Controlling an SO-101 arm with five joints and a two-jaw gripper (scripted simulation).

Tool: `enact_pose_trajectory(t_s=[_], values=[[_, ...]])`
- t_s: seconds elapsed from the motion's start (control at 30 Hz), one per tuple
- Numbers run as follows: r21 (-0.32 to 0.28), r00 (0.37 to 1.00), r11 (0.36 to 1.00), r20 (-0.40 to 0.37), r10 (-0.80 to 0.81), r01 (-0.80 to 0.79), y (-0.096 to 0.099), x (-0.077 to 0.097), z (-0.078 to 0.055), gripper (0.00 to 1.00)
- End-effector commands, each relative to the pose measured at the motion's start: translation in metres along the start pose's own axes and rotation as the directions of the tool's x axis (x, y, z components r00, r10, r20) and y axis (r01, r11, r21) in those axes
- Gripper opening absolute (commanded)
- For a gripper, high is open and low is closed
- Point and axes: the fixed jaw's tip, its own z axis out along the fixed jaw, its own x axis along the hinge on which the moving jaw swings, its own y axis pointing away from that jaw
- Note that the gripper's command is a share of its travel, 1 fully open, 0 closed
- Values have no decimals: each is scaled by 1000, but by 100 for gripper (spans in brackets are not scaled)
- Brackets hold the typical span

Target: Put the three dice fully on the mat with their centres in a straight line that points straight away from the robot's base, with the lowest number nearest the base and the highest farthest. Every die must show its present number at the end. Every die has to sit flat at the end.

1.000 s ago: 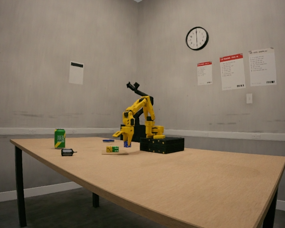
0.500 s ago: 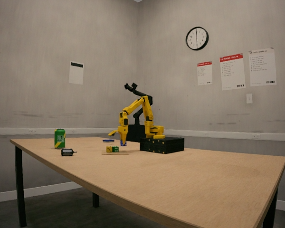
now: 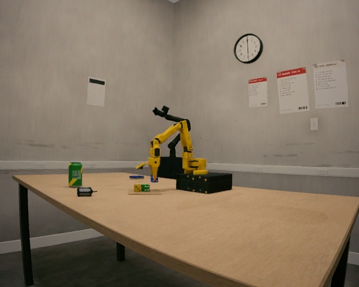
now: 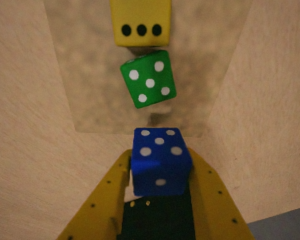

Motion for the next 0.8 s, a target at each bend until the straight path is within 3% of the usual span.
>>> enact_pose_trajectory(t_s=[0.0,0.77], values=[[-5,1000,1000,21,10,-10,-1,-2,-3,0],[-5,1000,1000,21,10,-10,-1,-2,3,0]])
